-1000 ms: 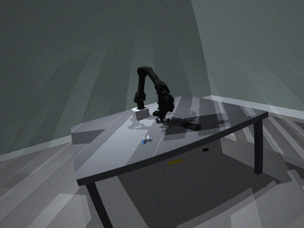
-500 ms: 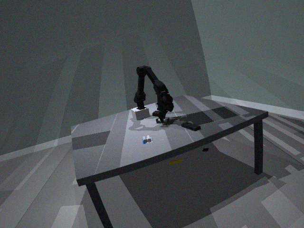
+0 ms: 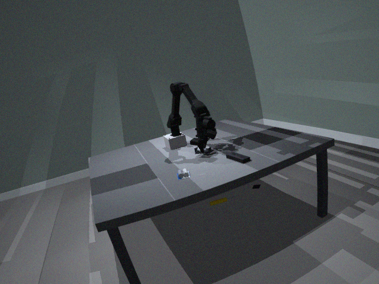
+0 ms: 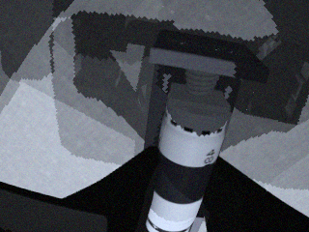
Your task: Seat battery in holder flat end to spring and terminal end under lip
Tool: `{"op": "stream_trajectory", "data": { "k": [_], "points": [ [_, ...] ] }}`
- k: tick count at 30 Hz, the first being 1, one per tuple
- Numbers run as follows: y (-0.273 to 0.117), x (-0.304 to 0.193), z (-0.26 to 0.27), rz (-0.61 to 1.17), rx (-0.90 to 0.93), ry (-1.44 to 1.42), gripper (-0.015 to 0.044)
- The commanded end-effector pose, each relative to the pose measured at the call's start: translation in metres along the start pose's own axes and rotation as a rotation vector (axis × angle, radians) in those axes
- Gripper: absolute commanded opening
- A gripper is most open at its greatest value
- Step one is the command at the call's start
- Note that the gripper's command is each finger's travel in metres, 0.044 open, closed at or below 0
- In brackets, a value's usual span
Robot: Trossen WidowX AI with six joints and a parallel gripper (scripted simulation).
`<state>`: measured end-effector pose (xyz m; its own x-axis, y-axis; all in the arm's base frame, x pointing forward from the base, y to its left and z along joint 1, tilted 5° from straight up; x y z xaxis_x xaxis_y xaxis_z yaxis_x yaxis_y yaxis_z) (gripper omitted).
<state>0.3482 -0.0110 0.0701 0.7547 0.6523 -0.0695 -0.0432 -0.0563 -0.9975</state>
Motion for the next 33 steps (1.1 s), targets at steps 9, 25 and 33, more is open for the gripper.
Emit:
{"op": "stream_trajectory", "data": {
  "k": [9, 25, 33],
  "points": [
    [-0.001, 0.003, 0.000, -0.026, -0.002, -0.005, 0.0068],
    [0.002, -0.010, 0.004, -0.011, -0.004, -0.005, 0.0068],
    [0.003, -0.011, 0.004, -0.014, -0.006, -0.004, 0.0068]
  ]
}}
Point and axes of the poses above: the point midway between the two fingers, 35 mm back from their tips, its own y axis out along the fingers, its own z axis across the jaws, x = y × z, the point moved 7 cm from there along -y, back along the fingers, and after that the axes turned 13 degrees about -y, right-handed, at the moved point
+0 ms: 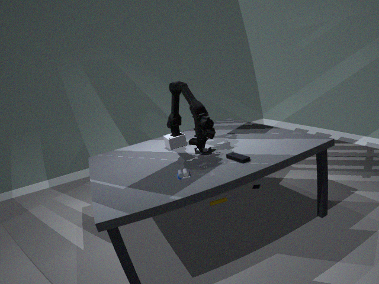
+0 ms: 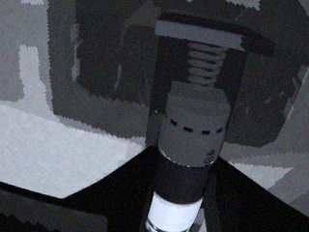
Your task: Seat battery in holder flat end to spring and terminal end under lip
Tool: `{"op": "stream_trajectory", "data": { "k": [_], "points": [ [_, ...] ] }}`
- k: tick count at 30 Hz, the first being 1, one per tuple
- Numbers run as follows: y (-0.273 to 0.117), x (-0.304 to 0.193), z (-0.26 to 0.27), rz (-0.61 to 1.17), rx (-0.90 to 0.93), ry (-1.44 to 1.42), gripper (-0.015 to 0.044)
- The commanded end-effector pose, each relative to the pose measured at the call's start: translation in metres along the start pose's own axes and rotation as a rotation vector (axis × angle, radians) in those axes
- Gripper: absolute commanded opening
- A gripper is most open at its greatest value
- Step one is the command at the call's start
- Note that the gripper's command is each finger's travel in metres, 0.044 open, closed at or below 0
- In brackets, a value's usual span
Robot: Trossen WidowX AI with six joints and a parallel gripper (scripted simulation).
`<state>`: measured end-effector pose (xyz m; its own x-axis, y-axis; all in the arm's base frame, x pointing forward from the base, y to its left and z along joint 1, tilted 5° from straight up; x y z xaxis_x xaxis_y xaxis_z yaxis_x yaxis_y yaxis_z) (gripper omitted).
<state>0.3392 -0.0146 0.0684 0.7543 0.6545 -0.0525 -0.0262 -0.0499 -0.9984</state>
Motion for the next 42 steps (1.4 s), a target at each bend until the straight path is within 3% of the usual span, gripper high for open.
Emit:
{"op": "stream_trajectory", "data": {
  "k": [1, 11, 15, 36, 38, 42],
  "points": [
    [0.000, -0.002, 0.001, 0.003, 0.000, -0.003, 0.0068],
    [0.000, -0.002, 0.001, 0.004, 0.001, -0.003, 0.0068],
    [0.000, -0.002, 0.001, 0.004, 0.001, -0.003, 0.0170],
    [-0.014, -0.003, 0.002, 0.002, 0.002, 0.000, 0.0170],
    [-0.019, -0.004, 0.002, 0.006, 0.005, 0.000, 0.0222],
    [-0.069, -0.009, 0.004, 0.003, 0.003, 0.000, 0.0327]
  ]
}}
Point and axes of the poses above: the point midway between the two fingers, 35 mm back from their tips, its own y axis out along the fingers, its own z axis across the jaws, x = y × z, the point moved 7 cm from there along -y, back along the fingers, and after that the axes turned 13 degrees about -y, right-handed, at the moved point
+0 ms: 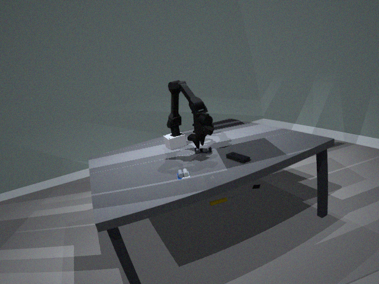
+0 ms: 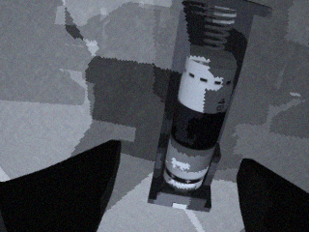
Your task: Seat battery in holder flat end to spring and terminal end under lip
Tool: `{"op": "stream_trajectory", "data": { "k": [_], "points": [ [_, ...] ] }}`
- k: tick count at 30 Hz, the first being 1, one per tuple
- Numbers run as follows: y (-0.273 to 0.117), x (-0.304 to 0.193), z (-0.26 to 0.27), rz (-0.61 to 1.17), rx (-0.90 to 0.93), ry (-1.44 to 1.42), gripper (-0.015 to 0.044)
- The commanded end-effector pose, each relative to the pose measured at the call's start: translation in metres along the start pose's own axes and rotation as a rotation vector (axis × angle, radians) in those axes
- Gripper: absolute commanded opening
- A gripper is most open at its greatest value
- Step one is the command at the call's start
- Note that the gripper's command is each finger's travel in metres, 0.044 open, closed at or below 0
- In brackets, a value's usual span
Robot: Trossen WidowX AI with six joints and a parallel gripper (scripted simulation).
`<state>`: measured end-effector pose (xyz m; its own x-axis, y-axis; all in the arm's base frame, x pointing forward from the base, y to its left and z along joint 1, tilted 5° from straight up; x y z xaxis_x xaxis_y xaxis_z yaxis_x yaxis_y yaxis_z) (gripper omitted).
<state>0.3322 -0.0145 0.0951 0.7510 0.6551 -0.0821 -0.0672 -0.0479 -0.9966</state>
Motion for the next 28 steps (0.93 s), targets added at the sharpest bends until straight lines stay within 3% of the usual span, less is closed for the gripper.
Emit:
{"op": "stream_trajectory", "data": {
  "k": [1, 5, 28],
  "points": [
    [-0.0528, -0.0061, 0.0028, -0.028, -0.026, 0.003, 0.0353],
    [-0.0611, -0.0084, 0.0046, -0.028, -0.026, 0.003, 0.0440],
    [-0.0611, -0.0084, 0.0046, -0.028, -0.026, 0.003, 0.0440]
  ]
}}
Point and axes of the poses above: the point midway between the two fingers, 35 mm back from their tips, its own y axis out along the fingers, its own z axis across the jaws, x = y × z, the point moved 7 cm from there along -y, back along the fingers, and after that the axes turned 13 degrees about -y, right-handed, at the moved point
